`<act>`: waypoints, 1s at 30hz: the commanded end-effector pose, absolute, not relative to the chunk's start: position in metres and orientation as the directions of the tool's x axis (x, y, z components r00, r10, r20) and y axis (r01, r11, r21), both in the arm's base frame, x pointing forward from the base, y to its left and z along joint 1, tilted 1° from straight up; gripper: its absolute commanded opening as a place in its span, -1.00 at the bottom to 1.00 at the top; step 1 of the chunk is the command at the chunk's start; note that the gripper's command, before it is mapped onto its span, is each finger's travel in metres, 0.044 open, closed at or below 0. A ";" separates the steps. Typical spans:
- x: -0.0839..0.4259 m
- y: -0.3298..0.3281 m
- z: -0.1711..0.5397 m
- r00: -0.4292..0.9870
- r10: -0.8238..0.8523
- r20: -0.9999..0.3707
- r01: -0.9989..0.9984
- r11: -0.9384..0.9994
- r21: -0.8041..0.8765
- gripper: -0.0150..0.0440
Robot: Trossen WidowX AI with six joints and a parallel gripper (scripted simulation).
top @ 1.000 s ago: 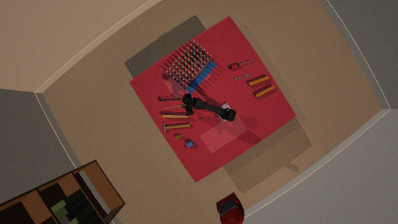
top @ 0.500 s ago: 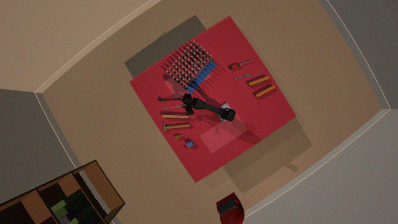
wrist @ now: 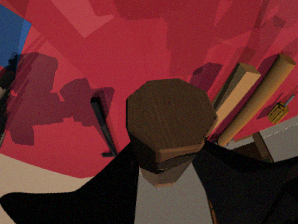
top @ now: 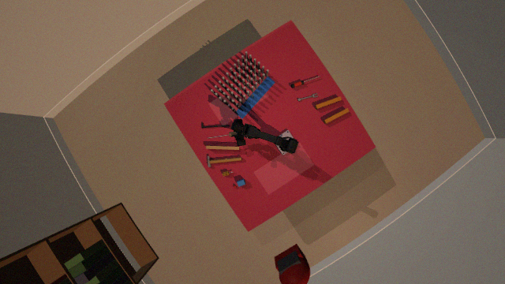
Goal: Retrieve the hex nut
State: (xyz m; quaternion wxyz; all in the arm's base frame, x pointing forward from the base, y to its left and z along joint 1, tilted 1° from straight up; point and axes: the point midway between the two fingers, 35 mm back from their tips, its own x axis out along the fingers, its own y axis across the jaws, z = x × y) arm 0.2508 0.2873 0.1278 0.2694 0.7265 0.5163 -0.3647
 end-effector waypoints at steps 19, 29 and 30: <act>0.251 0.288 0.108 0.204 0.553 -0.808 0.946 -0.325 0.016 -0.49; 0.251 0.287 0.099 0.204 0.553 -0.808 0.946 -0.325 0.016 -0.49; 0.251 0.287 0.099 0.204 0.553 -0.808 0.946 -0.325 0.016 -0.49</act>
